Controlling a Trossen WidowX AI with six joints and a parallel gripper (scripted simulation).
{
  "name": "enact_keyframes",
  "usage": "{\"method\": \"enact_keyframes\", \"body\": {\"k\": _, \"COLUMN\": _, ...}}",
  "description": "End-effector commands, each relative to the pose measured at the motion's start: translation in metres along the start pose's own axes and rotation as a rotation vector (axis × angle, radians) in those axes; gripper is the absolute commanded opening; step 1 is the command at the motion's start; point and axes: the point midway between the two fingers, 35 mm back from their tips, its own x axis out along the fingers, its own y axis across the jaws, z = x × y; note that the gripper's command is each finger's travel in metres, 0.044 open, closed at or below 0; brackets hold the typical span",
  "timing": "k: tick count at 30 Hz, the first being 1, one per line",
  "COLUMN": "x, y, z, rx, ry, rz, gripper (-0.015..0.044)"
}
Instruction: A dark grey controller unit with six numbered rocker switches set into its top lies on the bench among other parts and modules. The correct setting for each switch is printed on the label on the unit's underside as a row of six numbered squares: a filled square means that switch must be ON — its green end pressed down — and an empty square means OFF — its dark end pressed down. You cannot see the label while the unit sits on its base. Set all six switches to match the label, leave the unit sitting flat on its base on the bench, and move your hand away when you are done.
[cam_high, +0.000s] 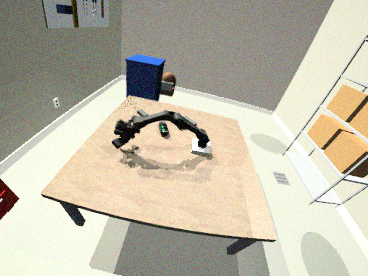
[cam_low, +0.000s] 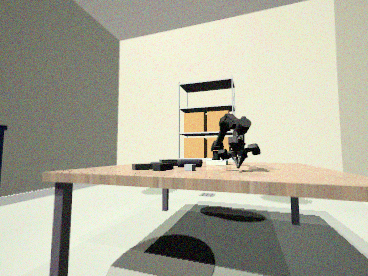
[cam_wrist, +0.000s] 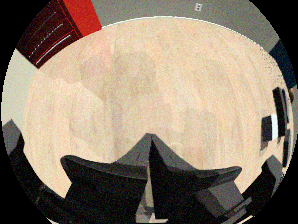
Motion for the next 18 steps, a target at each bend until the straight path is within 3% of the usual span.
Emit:
{"method": "enact_keyframes", "body": {"k": 1, "x": -0.006, "y": -0.058, "z": 0.015, "rx": 0.106, "ry": 0.066, "rz": -0.107, "gripper": 0.0}}
{"method": "enact_keyframes", "body": {"k": 10, "x": -0.04, "y": -0.213, "z": 0.02, "rx": 0.404, "ry": 0.272, "rz": -0.402, "gripper": 0.0}}
{"method": "enact_keyframes", "body": {"k": 18, "x": -0.11, "y": -0.334, "z": -0.005, "rx": 0.726, "ry": 0.492, "rz": -0.653, "gripper": 0.0}}
